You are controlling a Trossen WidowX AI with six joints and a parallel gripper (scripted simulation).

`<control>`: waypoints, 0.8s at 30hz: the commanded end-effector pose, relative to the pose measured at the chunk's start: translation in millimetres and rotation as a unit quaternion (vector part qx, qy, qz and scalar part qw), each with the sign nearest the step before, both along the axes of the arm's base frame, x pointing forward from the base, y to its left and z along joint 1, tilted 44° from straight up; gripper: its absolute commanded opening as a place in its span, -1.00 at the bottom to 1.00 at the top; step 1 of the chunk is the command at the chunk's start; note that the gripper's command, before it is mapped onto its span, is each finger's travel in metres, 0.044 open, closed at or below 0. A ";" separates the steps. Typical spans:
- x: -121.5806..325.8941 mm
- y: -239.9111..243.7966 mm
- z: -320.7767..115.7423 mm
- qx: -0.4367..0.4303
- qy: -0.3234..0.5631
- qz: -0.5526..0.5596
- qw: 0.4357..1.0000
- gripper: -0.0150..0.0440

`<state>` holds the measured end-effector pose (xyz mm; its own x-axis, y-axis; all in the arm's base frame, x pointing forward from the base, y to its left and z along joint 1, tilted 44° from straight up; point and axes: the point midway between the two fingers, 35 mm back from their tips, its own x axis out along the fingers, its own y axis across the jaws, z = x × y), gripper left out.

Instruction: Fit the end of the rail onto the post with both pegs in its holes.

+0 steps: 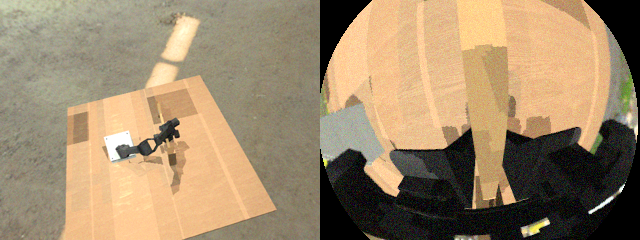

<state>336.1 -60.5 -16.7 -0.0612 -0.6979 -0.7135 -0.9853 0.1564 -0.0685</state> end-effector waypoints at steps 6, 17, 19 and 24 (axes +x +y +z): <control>1.6 6.0 3.8 0.003 -0.001 0.002 1.000 -0.49; 2.2 9.9 7.8 0.003 -0.001 0.002 1.000 -0.49; 2.3 10.6 8.5 0.003 -0.001 0.002 1.000 -0.49; 2.5 12.3 10.3 0.003 -0.001 0.002 1.000 -0.49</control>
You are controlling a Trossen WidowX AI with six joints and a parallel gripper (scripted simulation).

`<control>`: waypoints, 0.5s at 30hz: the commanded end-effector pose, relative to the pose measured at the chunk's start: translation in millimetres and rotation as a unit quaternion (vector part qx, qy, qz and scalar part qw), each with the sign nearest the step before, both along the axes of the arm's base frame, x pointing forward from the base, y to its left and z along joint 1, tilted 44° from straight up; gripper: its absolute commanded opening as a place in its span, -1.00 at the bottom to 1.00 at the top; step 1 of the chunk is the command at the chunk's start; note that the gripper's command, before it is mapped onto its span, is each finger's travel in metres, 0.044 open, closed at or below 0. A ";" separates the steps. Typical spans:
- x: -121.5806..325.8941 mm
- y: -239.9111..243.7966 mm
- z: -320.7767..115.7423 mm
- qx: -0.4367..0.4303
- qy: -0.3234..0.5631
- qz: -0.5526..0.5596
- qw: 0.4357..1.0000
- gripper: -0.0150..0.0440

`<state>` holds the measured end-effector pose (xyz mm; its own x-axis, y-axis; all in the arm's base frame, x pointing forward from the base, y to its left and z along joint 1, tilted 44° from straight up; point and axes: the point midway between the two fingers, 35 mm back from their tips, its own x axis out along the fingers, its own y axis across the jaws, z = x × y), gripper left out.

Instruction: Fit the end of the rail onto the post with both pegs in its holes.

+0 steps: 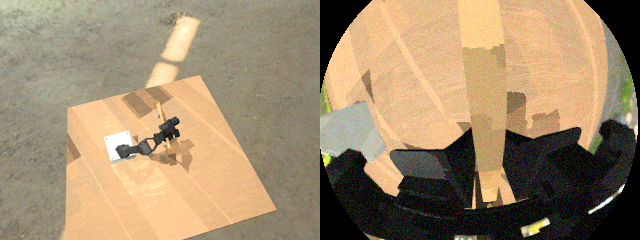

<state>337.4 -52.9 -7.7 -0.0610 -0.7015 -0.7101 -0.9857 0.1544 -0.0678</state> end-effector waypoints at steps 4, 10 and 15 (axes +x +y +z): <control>1.3 6.1 2.7 0.006 -0.002 0.001 1.000 -0.49; 1.5 8.2 4.8 0.006 -0.002 0.001 1.000 -0.49; 1.6 10.0 6.6 0.006 -0.002 0.001 1.000 -0.49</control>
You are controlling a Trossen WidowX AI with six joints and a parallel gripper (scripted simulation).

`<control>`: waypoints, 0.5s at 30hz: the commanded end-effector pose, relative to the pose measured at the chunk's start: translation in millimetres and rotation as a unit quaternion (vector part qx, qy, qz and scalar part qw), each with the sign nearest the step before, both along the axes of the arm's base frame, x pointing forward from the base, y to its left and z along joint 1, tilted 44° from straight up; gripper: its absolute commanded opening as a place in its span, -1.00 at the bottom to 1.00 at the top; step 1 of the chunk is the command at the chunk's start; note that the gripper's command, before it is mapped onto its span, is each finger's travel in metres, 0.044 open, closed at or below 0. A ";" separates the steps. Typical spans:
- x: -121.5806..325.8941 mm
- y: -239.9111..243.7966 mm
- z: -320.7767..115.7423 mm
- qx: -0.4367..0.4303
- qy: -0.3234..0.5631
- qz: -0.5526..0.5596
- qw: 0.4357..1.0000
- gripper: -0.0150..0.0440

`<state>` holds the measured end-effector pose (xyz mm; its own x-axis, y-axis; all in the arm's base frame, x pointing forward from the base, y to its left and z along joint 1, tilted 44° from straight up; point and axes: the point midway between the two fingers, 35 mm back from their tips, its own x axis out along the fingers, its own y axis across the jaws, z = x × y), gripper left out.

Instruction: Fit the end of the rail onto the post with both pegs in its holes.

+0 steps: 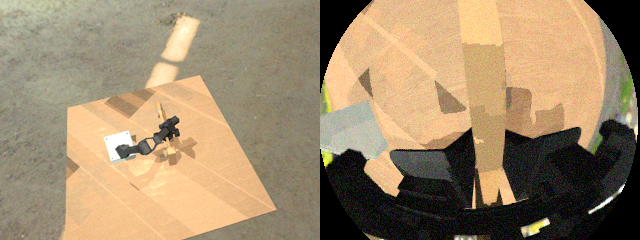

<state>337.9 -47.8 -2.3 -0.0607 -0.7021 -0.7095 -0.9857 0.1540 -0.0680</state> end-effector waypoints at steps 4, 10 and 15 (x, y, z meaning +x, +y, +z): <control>1.1 6.3 2.6 0.006 -0.002 0.001 1.000 -0.49; 1.1 6.7 3.0 0.006 -0.002 0.001 1.000 -0.49; 0.8 5.0 1.2 0.006 -0.002 0.001 1.000 -0.49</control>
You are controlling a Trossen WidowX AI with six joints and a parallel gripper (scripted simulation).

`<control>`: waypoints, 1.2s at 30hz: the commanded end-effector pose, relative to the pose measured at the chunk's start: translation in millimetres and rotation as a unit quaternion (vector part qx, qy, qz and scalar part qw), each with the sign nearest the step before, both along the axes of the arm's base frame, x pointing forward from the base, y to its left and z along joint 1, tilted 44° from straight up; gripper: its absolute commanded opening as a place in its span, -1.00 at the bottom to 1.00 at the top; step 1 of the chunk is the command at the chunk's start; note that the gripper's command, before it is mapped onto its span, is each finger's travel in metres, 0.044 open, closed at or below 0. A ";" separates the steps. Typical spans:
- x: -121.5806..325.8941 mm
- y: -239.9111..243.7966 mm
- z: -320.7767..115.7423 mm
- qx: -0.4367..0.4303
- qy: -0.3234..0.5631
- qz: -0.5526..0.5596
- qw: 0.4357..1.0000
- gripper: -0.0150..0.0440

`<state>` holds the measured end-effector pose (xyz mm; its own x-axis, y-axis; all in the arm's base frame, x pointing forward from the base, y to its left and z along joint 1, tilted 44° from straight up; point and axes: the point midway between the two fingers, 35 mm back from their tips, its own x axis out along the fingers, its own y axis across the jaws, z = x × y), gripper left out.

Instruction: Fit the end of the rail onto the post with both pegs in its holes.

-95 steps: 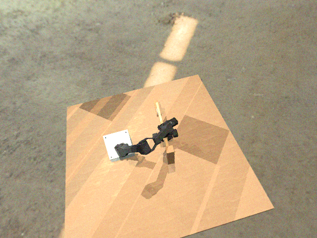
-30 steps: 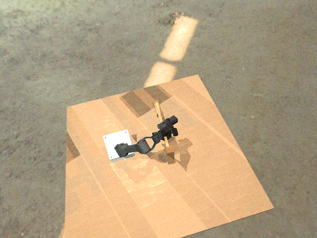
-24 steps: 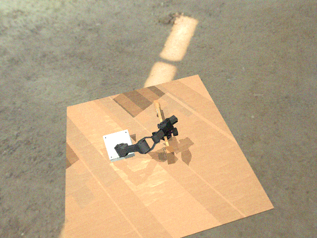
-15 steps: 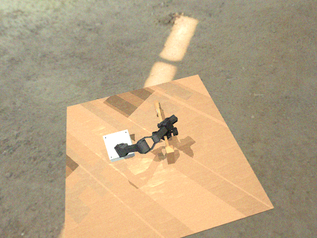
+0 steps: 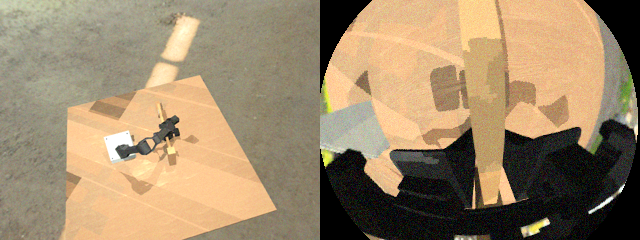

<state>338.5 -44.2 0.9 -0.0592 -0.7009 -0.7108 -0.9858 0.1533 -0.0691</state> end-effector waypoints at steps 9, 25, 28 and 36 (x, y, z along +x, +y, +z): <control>-0.1 0.0 -3.5 0.005 -0.001 0.000 1.000 -0.49; -0.2 1.7 -1.8 0.006 -0.001 0.000 1.000 -0.49; -0.3 1.1 -2.4 0.006 -0.001 0.000 1.000 -0.49; -0.5 0.0 -3.6 0.005 -0.001 0.000 1.000 -0.49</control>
